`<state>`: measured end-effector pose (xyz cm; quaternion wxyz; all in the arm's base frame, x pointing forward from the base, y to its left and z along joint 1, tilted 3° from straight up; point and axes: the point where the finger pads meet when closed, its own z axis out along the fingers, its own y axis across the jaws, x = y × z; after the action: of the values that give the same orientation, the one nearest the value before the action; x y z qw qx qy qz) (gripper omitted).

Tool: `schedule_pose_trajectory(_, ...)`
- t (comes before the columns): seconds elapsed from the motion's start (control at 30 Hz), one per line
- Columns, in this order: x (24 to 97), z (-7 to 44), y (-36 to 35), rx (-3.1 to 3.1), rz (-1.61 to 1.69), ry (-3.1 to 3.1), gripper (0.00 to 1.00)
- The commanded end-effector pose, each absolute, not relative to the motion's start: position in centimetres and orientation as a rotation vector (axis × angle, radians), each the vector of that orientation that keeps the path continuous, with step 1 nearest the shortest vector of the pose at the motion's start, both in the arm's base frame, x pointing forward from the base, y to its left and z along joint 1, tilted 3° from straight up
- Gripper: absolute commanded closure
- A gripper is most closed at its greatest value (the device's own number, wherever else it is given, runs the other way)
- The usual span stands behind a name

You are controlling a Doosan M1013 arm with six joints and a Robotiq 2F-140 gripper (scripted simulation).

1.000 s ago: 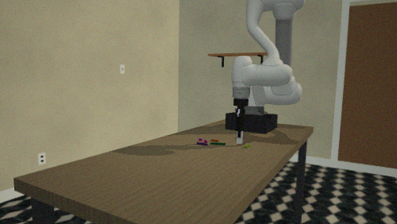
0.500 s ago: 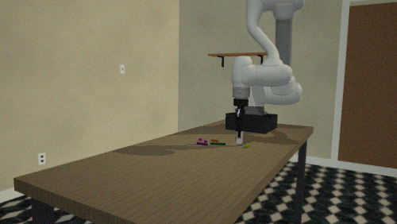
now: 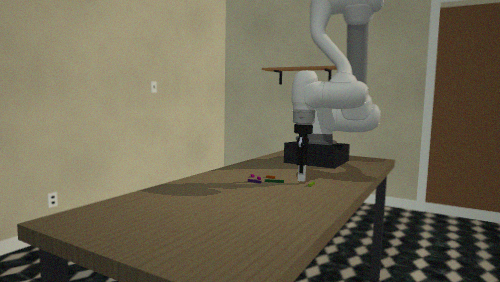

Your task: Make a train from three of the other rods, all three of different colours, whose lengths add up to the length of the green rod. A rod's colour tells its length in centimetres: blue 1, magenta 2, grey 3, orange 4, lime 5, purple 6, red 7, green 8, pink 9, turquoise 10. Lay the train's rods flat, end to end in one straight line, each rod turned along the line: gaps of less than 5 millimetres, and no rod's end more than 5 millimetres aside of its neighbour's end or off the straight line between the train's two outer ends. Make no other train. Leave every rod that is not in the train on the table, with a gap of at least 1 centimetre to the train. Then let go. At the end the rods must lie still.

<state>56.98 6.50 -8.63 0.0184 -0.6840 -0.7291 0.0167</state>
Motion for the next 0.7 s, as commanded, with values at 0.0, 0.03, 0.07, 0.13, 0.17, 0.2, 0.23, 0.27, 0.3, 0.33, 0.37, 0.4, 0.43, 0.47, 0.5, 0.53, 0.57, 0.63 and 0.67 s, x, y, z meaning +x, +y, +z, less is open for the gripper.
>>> schedule_pose_trajectory(0.0, 56.99, -8.62, 6.51, -2.124, 0.051, -2.264, 0.97)
schedule_pose_trajectory(0.03, 56.99, -8.62, 6.51, -2.124, 0.051, -2.264, 0.97)
schedule_pose_trajectory(0.07, 56.99, -8.62, 6.51, -2.124, 0.051, -2.264, 0.97)
schedule_pose_trajectory(0.13, 56.99, -8.62, 6.51, -2.124, 0.051, -2.264, 0.97)
schedule_pose_trajectory(0.17, 56.99, -8.62, 6.51, -2.124, 0.051, -2.264, 0.97)
schedule_pose_trajectory(0.2, 56.99, -8.62, 6.51, -2.124, 0.051, -2.264, 0.97)
schedule_pose_trajectory(0.23, 56.99, -8.62, 6.51, -2.124, 0.051, -2.264, 0.97)
schedule_pose_trajectory(0.27, 56.99, -8.62, 6.51, -2.124, 0.051, -2.264, 0.97)
schedule_pose_trajectory(0.3, 56.99, -8.63, 6.51, -2.124, 0.051, -2.264, 0.97)
schedule_pose_trajectory(0.33, 56.98, -8.64, 6.51, -2.124, 0.051, -2.264, 0.97)
schedule_pose_trajectory(0.37, 56.98, -8.66, 6.51, -2.124, 0.051, -2.264, 0.97)
schedule_pose_trajectory(0.4, 56.98, -8.7, 6.51, -2.124, 0.051, -2.264, 0.97)
schedule_pose_trajectory(0.43, 56.98, -8.74, 6.51, -2.124, 0.051, -2.264, 0.97)
schedule_pose_trajectory(0.47, 56.98, -8.8, 6.51, -2.124, 0.051, -2.264, 0.97)
schedule_pose_trajectory(0.5, 56.97, -8.87, 6.51, -2.124, 0.051, -2.264, 0.97)
schedule_pose_trajectory(0.53, 56.97, -8.95, 6.51, -2.124, 0.051, -2.264, 0.97)
schedule_pose_trajectory(0.57, 56.96, -9.03, 6.51, -2.124, 0.051, -2.264, 0.97)
schedule_pose_trajectory(0.63, 56.96, -9.22, 6.51, -2.124, 0.051, -2.264, 0.97)
schedule_pose_trajectory(0.67, 56.95, -9.31, 6.51, -2.124, 0.051, -2.264, 0.97)
